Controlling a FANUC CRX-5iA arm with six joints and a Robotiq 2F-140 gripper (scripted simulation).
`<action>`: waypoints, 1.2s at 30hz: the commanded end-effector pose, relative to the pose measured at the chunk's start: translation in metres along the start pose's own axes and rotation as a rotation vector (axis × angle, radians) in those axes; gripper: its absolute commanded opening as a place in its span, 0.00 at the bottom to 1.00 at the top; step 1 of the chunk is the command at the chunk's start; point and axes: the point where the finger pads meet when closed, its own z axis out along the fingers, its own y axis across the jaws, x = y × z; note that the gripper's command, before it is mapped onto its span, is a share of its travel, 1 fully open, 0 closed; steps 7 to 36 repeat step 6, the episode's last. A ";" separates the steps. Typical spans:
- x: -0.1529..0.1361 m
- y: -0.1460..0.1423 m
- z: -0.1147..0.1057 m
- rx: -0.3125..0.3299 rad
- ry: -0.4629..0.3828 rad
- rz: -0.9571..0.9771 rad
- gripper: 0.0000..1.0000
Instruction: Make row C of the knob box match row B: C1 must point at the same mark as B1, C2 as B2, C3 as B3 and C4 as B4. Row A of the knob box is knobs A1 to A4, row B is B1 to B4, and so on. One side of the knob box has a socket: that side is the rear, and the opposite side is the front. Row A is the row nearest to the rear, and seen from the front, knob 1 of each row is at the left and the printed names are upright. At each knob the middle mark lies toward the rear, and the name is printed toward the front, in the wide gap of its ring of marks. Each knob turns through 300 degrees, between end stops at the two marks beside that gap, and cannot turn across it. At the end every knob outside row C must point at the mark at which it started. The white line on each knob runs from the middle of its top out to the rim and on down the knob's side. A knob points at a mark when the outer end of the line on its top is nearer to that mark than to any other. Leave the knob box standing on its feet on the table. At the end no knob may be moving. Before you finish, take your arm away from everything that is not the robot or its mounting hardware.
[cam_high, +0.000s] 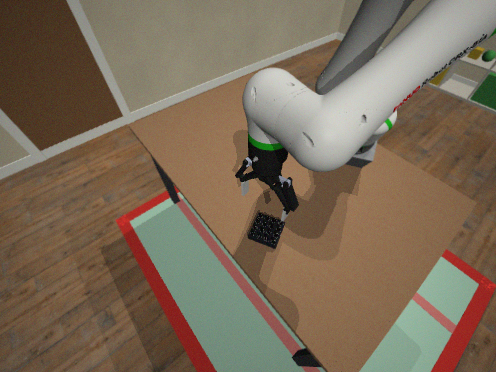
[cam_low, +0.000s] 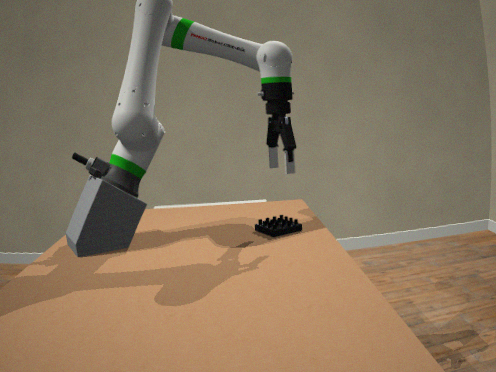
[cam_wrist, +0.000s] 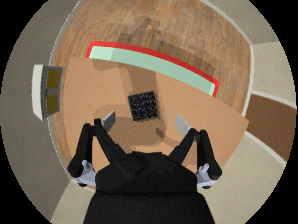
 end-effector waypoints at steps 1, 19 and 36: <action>0.000 0.000 0.000 0.000 0.000 0.000 1.00; 0.000 0.000 0.000 0.000 0.000 0.000 1.00; 0.000 0.000 0.000 0.000 0.000 0.000 1.00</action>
